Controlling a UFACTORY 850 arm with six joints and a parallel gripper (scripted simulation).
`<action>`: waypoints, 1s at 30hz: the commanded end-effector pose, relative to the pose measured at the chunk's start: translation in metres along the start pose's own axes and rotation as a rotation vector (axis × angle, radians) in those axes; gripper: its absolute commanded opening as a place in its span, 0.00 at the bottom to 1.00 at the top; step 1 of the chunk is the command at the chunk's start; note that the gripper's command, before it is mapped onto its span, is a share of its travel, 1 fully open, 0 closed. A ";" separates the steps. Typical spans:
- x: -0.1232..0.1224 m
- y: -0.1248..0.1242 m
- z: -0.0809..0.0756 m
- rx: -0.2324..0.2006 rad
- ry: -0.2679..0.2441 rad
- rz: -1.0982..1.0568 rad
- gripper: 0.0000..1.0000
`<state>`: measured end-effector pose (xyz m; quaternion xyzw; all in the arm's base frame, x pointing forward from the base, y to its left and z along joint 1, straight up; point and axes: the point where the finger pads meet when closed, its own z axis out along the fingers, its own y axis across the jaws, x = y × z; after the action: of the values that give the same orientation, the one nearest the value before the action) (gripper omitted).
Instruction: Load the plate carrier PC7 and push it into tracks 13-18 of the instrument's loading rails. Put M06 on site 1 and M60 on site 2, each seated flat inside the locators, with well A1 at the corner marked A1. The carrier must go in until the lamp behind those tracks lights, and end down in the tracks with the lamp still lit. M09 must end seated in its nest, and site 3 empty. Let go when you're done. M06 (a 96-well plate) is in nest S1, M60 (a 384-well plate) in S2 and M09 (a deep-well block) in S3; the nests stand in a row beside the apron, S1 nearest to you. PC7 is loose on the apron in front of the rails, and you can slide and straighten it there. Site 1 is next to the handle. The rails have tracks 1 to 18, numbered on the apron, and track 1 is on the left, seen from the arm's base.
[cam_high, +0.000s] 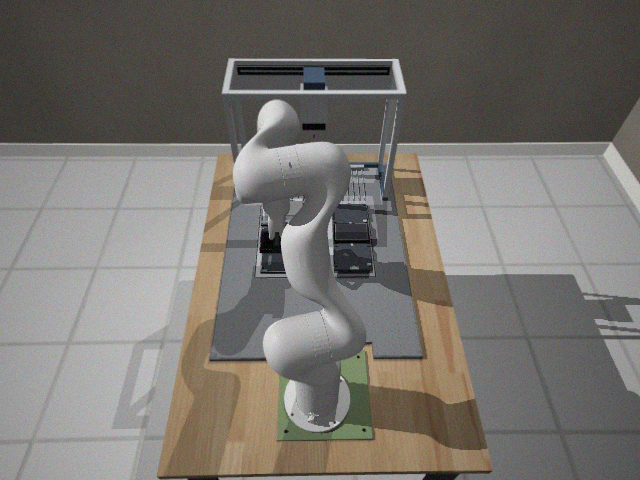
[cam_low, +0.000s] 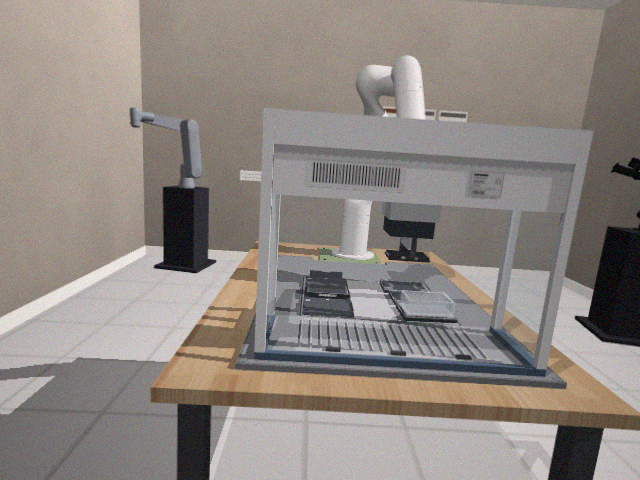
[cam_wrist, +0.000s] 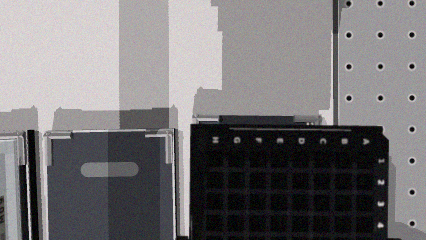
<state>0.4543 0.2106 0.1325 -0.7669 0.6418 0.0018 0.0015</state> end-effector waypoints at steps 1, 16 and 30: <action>0.000 -0.001 -0.007 0.002 -0.001 0.000 0.00; 0.000 -0.001 -0.018 0.002 -0.001 0.000 0.00; 0.060 -0.006 -0.018 0.002 0.000 -0.009 0.00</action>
<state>0.4663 0.1647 0.1490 -0.7697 0.6384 0.0015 0.0012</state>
